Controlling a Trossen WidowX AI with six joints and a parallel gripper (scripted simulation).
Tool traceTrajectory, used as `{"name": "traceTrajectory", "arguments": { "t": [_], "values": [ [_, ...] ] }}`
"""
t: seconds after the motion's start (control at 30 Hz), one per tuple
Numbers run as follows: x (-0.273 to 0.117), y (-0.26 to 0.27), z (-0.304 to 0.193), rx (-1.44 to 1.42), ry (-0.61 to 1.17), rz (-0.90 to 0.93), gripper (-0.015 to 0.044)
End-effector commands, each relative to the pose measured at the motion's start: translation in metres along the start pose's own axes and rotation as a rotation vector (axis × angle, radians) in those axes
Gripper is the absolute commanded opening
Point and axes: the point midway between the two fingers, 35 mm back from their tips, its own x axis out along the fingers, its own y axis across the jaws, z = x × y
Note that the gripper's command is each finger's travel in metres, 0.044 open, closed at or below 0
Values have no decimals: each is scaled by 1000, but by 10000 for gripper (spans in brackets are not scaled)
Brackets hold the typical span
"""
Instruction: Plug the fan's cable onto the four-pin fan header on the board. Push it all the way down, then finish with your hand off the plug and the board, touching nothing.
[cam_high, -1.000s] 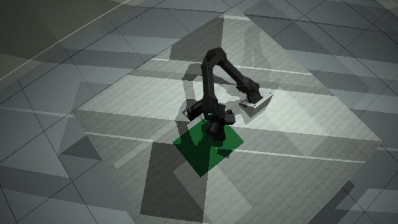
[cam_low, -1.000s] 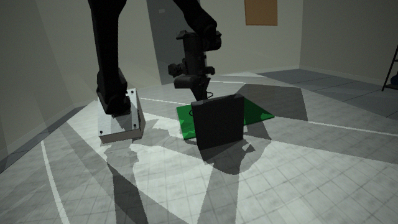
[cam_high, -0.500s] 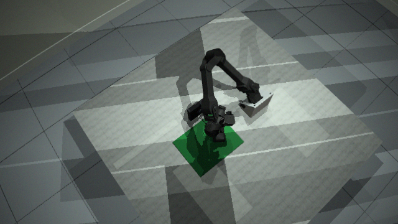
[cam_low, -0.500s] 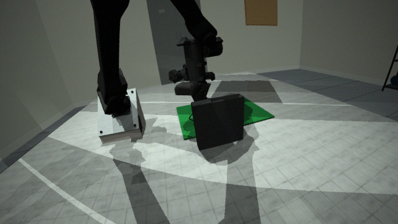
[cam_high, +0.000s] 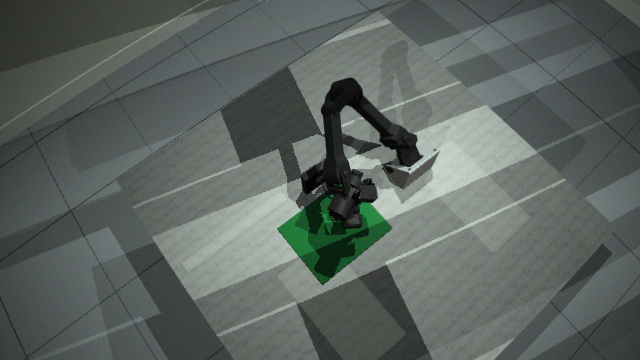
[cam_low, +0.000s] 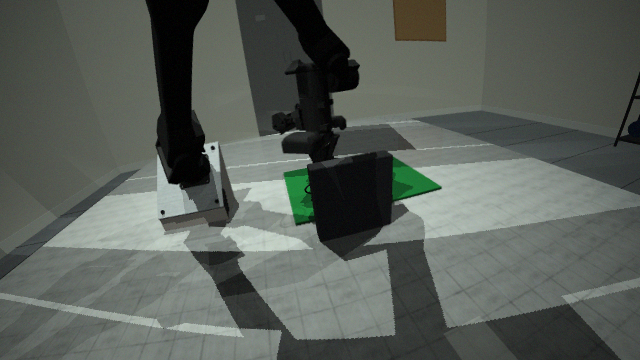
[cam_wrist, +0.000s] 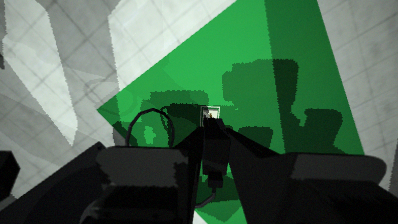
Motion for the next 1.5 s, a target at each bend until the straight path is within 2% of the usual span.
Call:
{"name": "traceTrajectory", "arguments": {
  "t": [0.0,1.47],
  "values": [
    [1,0,0,-4,3,2,0],
    [19,1,0,-4,3,2,0]
  ]
}}
